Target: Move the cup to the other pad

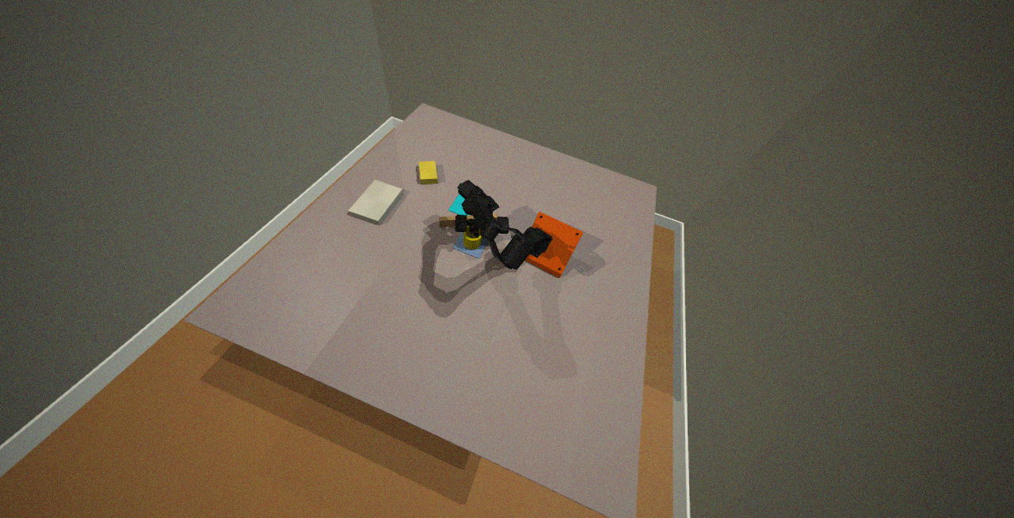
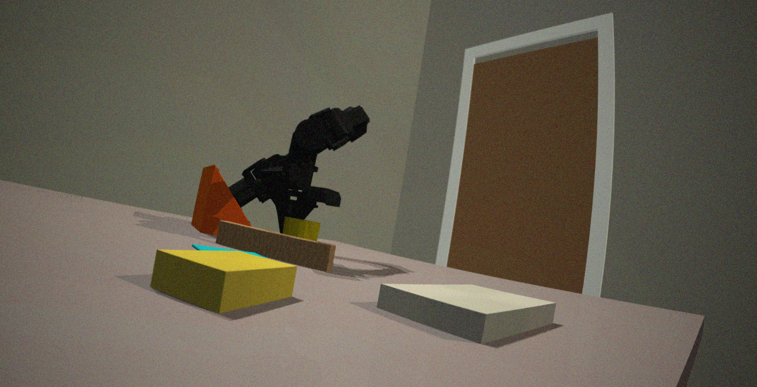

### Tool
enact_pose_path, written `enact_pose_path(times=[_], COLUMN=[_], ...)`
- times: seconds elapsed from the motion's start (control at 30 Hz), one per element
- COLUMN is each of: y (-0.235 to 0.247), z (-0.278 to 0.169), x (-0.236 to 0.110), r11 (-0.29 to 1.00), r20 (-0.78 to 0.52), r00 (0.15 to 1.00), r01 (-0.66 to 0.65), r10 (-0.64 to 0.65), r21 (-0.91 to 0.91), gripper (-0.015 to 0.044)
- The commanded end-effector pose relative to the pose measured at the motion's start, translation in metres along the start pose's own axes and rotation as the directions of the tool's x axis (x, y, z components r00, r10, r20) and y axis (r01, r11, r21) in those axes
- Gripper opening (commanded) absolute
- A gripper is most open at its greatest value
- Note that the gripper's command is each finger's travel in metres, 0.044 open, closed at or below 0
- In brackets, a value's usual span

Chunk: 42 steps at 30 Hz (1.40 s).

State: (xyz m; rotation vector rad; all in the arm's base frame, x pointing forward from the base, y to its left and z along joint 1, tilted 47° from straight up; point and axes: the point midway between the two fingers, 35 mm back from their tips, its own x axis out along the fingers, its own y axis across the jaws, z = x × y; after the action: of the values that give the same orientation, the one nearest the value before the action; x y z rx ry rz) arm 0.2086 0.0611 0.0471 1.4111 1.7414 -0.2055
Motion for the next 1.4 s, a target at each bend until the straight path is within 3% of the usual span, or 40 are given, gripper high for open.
enact_pose_path(times=[0.0, 0.23, 1.07, 1.37], y=[0.0, 0.0, 0.001, 0.002], z=[0.0, 0.0, 0.003, 0.002], x=[0.0, 0.0, -0.066, -0.064], r11=[1.0, 1.0, 1.0, 1.0], r20=[0.0, 0.0, -0.003, -0.002], r00=[1.0, 1.0, 1.0, 1.0], r01=[0.0, 0.0, 0.0, -0.006], r10=[0.0, 0.0, 0.0, 0.006], r21=[-0.001, -0.001, 0.004, 0.007], gripper=[0.0054, 0.0, 0.0, 0.0])
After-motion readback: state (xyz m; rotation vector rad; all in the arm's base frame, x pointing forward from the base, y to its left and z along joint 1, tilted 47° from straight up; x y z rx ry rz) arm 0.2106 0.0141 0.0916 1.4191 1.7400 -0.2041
